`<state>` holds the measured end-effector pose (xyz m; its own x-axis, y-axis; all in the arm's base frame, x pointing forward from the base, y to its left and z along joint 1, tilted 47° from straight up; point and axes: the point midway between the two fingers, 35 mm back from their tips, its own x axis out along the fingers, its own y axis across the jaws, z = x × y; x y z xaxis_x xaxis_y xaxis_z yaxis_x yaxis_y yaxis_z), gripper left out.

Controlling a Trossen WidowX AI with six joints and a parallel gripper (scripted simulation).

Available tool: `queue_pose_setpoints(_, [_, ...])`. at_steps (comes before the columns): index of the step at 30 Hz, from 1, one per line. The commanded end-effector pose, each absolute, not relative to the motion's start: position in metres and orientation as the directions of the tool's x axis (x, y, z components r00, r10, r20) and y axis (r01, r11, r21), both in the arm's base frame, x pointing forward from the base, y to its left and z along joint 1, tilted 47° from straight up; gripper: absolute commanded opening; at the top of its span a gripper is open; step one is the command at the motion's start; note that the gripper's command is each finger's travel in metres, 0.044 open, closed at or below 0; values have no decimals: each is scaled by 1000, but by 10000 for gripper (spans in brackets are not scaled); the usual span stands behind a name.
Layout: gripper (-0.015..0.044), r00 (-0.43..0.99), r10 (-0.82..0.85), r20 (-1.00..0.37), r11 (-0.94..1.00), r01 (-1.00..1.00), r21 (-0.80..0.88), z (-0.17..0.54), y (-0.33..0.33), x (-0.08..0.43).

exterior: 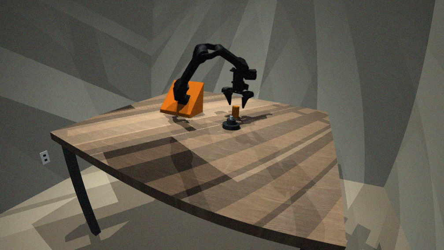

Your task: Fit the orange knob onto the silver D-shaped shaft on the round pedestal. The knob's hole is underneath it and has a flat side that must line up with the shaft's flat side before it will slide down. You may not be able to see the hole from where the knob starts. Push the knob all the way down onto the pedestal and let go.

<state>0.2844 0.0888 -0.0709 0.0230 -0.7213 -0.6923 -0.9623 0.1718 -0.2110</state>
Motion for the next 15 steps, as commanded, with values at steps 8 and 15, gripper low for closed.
queue_pose_setpoints(8, [440, 21, -725, -688, 171, -963, -208, -84, 74, 284])
queue_pose_setpoints(15, [440, 20, -726, -688, 171, -963, -209, -91, 65, 284])
